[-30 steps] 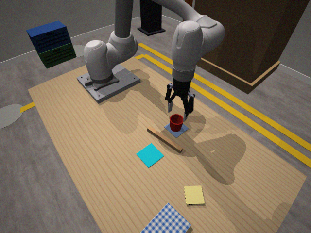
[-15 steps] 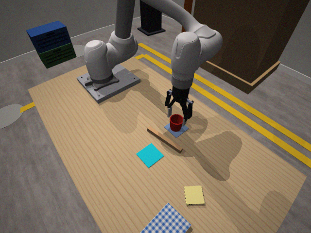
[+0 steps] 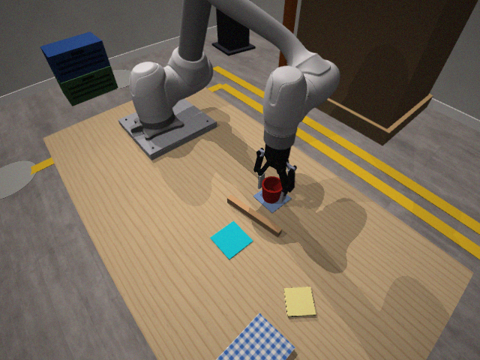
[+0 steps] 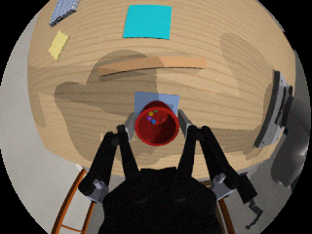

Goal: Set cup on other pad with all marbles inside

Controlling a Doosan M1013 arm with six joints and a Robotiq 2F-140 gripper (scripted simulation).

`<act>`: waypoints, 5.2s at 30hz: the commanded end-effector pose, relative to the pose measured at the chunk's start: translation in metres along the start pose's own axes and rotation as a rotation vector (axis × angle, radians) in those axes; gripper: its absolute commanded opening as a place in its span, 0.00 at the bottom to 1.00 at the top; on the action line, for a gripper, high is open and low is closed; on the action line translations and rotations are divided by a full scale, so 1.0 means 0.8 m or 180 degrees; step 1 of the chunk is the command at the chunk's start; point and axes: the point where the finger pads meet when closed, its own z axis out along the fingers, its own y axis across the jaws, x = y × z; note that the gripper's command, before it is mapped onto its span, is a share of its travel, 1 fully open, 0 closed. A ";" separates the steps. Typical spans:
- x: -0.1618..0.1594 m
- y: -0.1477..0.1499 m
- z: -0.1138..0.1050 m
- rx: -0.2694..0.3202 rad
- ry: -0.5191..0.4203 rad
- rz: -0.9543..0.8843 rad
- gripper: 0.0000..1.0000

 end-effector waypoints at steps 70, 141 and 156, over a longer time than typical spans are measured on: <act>0.000 0.000 0.015 0.0001 -0.0001 0.0000 0.53; 0.000 0.000 0.010 0.0001 -0.0001 0.0000 0.49; 0.000 0.000 -0.033 0.0001 -0.0001 0.0000 0.49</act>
